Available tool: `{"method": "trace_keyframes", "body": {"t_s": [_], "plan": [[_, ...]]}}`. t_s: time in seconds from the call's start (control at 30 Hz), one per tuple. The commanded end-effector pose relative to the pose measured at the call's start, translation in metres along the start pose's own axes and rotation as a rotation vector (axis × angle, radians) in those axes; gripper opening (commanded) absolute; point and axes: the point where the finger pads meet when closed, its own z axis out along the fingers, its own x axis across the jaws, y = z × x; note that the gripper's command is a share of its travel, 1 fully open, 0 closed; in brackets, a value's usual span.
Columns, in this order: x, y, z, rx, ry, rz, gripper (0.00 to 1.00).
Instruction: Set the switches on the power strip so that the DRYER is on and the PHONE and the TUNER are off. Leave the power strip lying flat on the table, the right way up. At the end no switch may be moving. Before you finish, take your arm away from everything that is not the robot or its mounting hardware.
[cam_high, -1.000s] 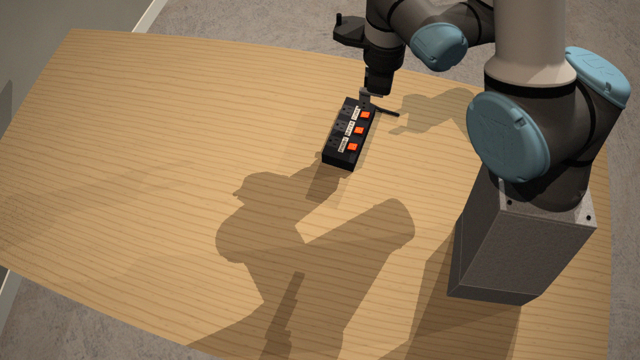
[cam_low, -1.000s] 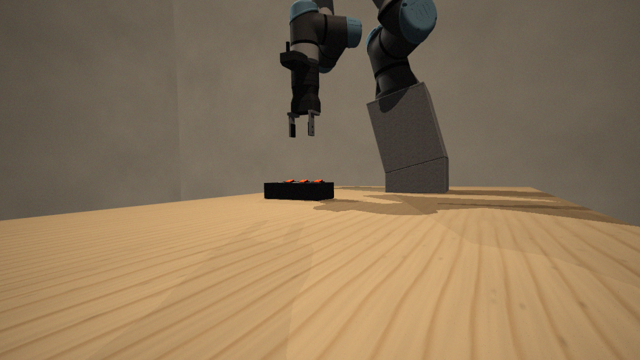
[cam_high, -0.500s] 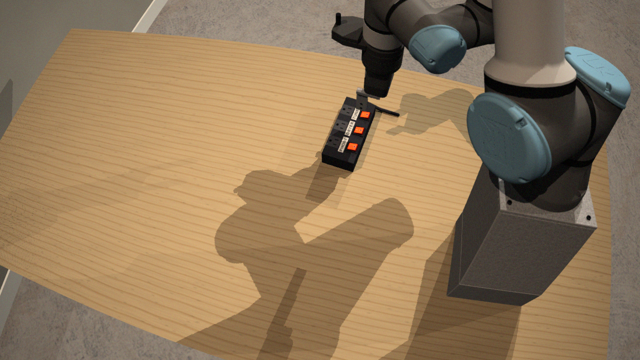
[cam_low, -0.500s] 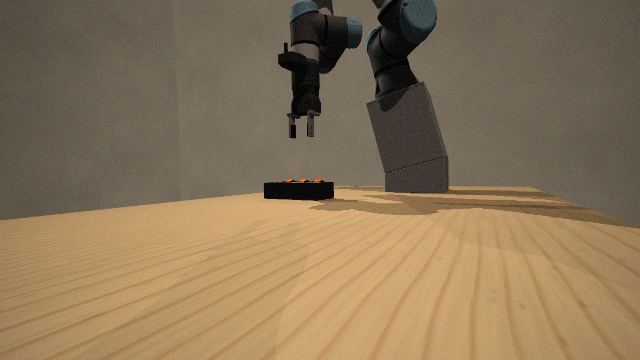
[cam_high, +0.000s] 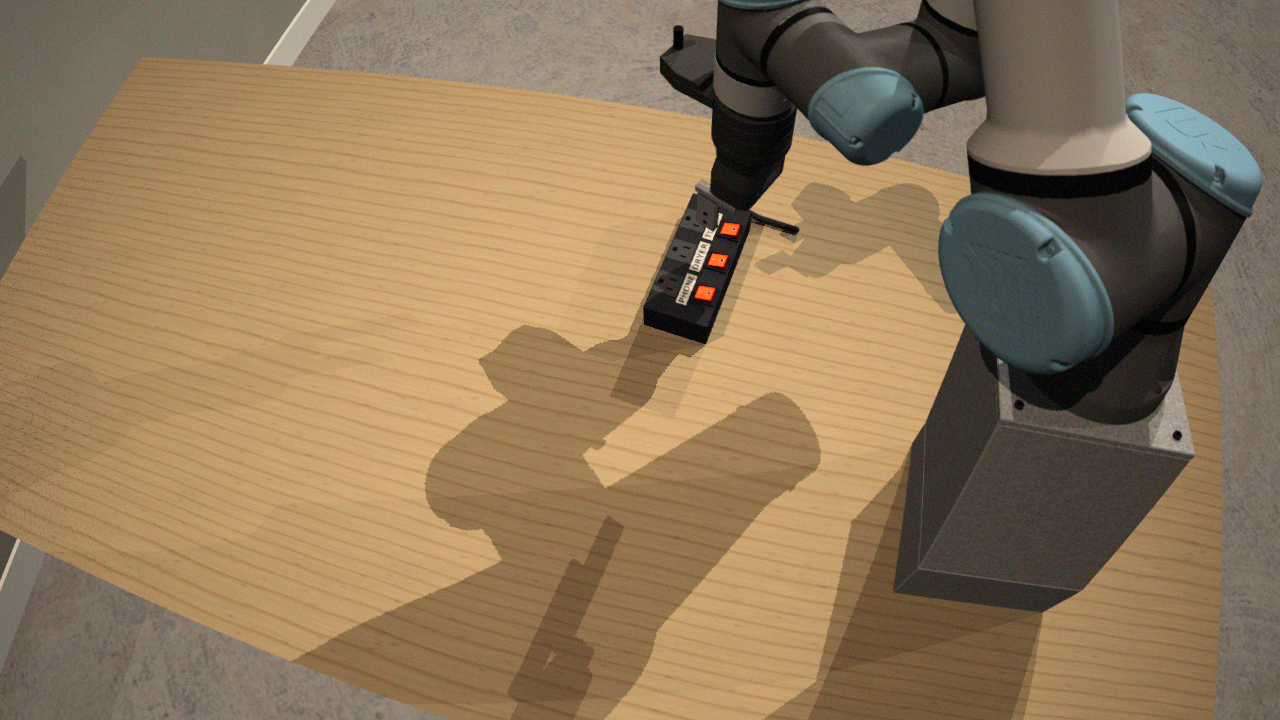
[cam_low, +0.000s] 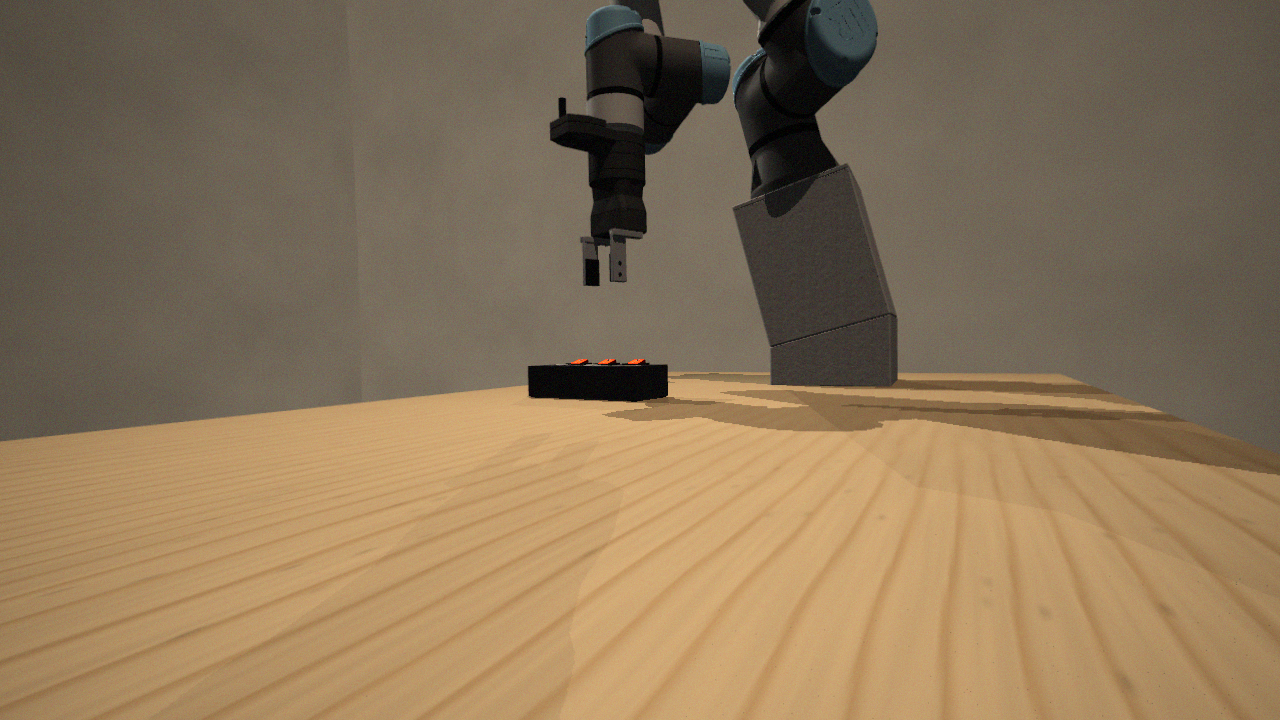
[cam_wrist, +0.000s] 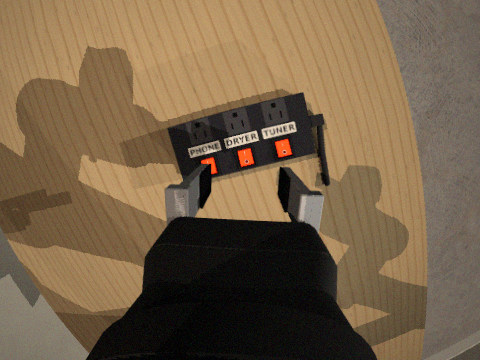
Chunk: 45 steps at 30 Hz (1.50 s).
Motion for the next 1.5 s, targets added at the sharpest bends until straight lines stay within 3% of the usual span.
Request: {"method": "trace_keyframes", "body": {"t_s": [0.0,0.13,0.63,1.13,1.47], "plan": [[-0.004,-0.001,0.005,0.0,0.006,0.147,1.0],[-0.005,-0.001,0.008,0.0,0.006,0.223,1.0],[-0.023,0.006,0.031,0.002,0.007,0.804,1.0],[-0.037,0.015,0.046,0.004,0.007,1.161,1.0],[-0.042,0.019,0.05,0.004,0.008,1.258,1.0]]}}
